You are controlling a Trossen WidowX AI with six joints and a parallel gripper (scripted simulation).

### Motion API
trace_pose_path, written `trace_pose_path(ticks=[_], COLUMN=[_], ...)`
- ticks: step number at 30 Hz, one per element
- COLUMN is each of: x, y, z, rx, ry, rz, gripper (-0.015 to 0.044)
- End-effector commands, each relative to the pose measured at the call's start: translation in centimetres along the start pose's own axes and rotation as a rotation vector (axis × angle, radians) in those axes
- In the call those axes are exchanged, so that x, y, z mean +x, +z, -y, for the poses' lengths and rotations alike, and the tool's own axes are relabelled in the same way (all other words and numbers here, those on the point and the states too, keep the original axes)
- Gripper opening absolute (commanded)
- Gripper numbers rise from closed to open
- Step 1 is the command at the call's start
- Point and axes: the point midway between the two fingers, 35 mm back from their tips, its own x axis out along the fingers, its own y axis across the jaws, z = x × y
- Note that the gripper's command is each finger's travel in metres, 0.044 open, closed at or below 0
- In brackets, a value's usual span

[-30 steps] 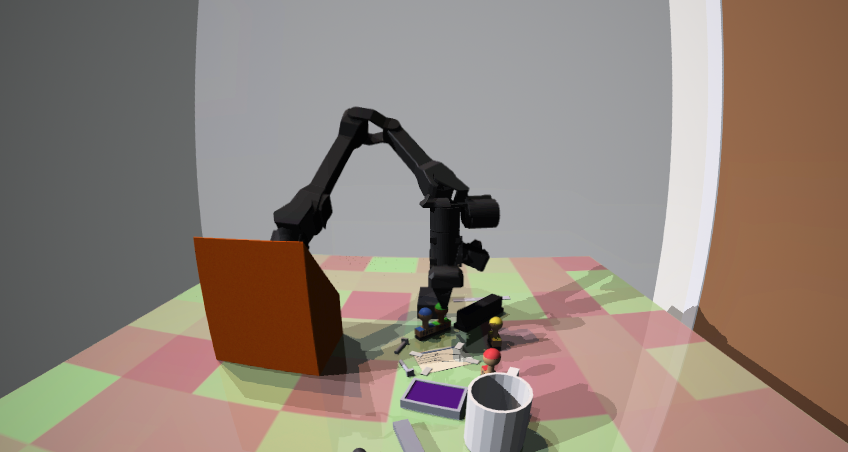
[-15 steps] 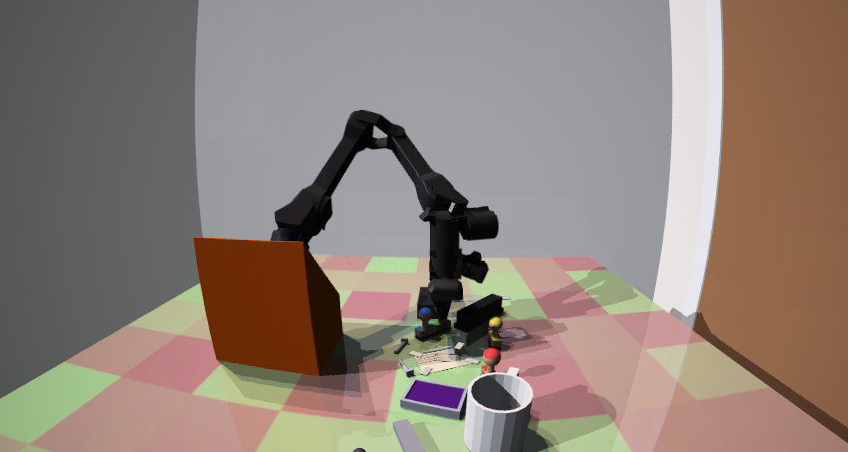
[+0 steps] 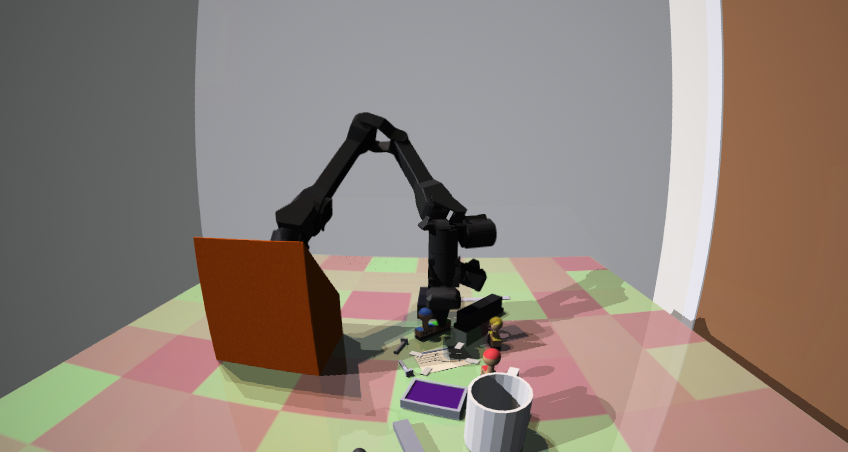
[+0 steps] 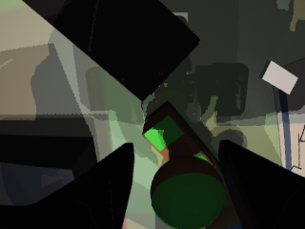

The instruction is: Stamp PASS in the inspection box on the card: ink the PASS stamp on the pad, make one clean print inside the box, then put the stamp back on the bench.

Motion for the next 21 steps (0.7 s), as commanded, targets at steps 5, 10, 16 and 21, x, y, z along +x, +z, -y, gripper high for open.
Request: trace_pose_path(ticks=[5,10,16,21], x=[0.00,0.00,0.00,0.00], y=[0.00,0.00,0.00,0.00], z=[0.00,0.00,0.00,0.00], rx=[0.000,0.000,0.000,0.000], ry=[0.000,0.000,0.000,0.000], rz=[0.000,0.000,0.000,0.000], gripper=[0.0190,0.0157,0.0117,0.0084])
